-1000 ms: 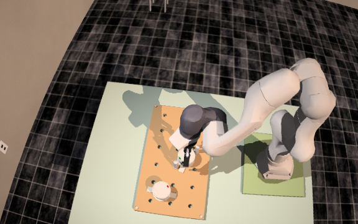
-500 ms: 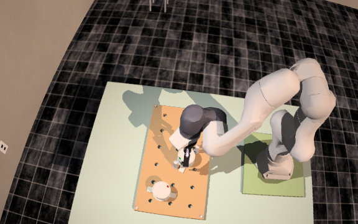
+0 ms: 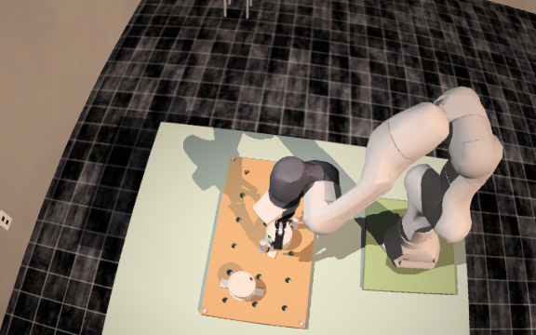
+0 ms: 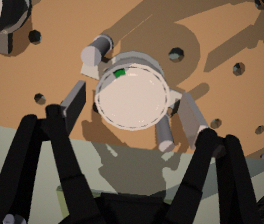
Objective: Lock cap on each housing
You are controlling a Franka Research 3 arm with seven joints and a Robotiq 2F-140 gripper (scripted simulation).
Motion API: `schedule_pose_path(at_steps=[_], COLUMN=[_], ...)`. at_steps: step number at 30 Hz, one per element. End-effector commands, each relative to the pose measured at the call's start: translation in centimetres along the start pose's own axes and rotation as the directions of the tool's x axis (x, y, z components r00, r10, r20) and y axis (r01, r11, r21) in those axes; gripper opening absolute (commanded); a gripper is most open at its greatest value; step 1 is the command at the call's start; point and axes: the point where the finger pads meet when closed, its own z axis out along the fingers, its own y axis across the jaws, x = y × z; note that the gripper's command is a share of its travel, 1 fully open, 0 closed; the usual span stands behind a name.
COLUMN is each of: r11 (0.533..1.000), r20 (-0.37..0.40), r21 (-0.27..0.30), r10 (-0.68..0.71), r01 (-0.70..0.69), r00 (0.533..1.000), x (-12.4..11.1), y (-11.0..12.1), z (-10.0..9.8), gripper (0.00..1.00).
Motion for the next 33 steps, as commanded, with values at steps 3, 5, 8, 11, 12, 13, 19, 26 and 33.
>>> schedule_pose_path(at_steps=[3,5,8,11,12,13,19,26,33], r11=[1.0,1.0,1.0,1.0,1.0,1.0,1.0,1.0,1.0], r20=[-0.001,-0.001,-0.001,-0.001,-0.001,-0.001,-0.001,-0.001,-0.001], r21=[-0.001,-0.001,-0.001,-0.001,-0.001,-0.001,-0.001,-0.001,-0.001], r10=[0.006,0.006,0.006,0.006,0.006,0.006,0.006,0.006,0.006], r01=[-0.006,-0.006,-0.006,-0.006,-0.006,-0.006,-0.006,-0.006,-0.006], r00=[1.0,1.0,1.0,1.0,1.0,1.0,1.0,1.0,1.0], x=[0.0,0.0,0.0,0.0,0.0,0.0,0.0,0.0,0.0], y=[0.2,0.1,0.1,0.1,0.1,0.1,0.1,0.1,0.1], z=[-0.3,-0.4,-0.5,-0.9,-1.0,-1.2,-2.3,-3.3,-4.8], gripper=[0.78,0.78,0.78,0.78,0.78,0.78,0.78,0.78,0.78])
